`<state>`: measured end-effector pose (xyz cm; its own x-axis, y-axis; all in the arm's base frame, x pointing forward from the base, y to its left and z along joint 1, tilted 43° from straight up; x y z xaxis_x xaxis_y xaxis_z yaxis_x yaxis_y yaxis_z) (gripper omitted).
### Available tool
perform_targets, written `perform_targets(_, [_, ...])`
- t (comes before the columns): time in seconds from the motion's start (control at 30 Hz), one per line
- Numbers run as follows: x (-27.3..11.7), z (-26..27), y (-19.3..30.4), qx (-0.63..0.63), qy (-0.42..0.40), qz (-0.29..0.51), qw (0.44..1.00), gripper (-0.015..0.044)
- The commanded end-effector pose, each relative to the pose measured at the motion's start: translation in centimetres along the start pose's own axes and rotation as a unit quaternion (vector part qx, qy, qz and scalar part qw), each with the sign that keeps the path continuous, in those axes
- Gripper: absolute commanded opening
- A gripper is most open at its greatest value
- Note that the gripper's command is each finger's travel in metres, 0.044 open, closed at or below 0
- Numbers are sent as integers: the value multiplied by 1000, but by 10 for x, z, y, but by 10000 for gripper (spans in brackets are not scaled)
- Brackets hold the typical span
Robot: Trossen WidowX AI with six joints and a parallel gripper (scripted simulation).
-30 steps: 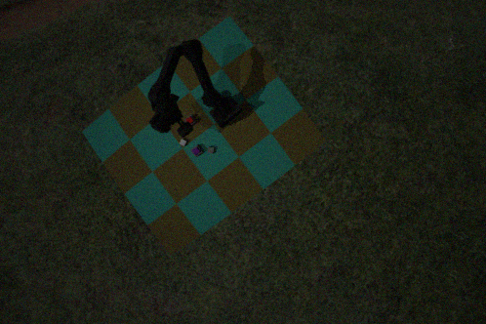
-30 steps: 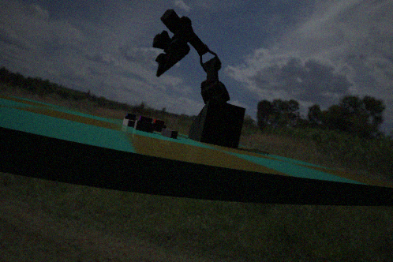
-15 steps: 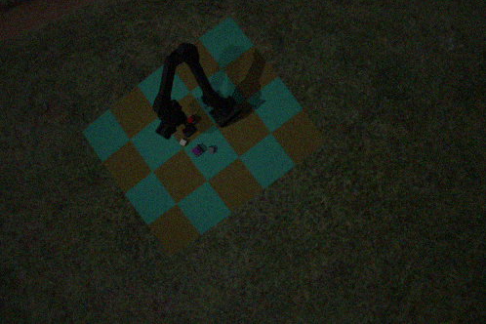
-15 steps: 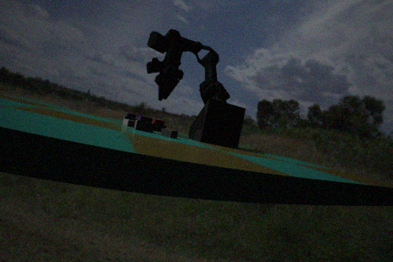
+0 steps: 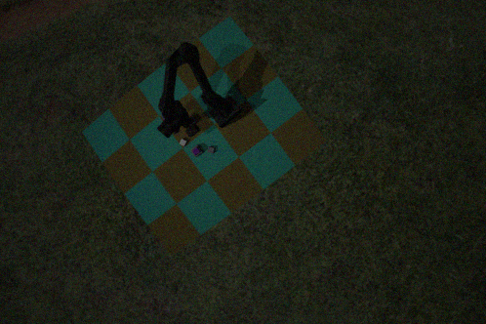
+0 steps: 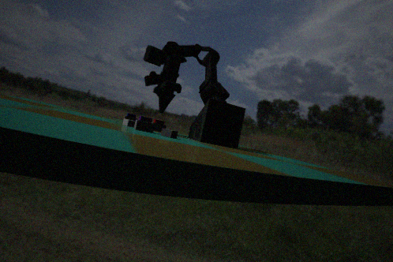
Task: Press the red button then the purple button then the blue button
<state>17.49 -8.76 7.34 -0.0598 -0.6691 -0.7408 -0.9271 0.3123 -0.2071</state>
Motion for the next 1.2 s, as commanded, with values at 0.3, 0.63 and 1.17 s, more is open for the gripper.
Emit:
perform_targets(0.3, [7,0,1,-2,2,0,1000,20])
perform_targets(0.63, [23,0,1,-2,2,0,1000,20])
perform_targets(1.17, [36,-1,1,-2,3,0,1000,20])
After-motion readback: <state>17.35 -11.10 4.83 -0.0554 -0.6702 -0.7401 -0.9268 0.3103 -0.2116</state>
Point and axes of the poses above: the point midway between the two fingers, 35 mm back from their tips, its own x axis out along the fingers, its own z axis across the jaws, y = z × x, the point moved 1 cm from there along -x, back along the fingers, and after that the axes turned 14 degrees about x, right-handed, at the moved point
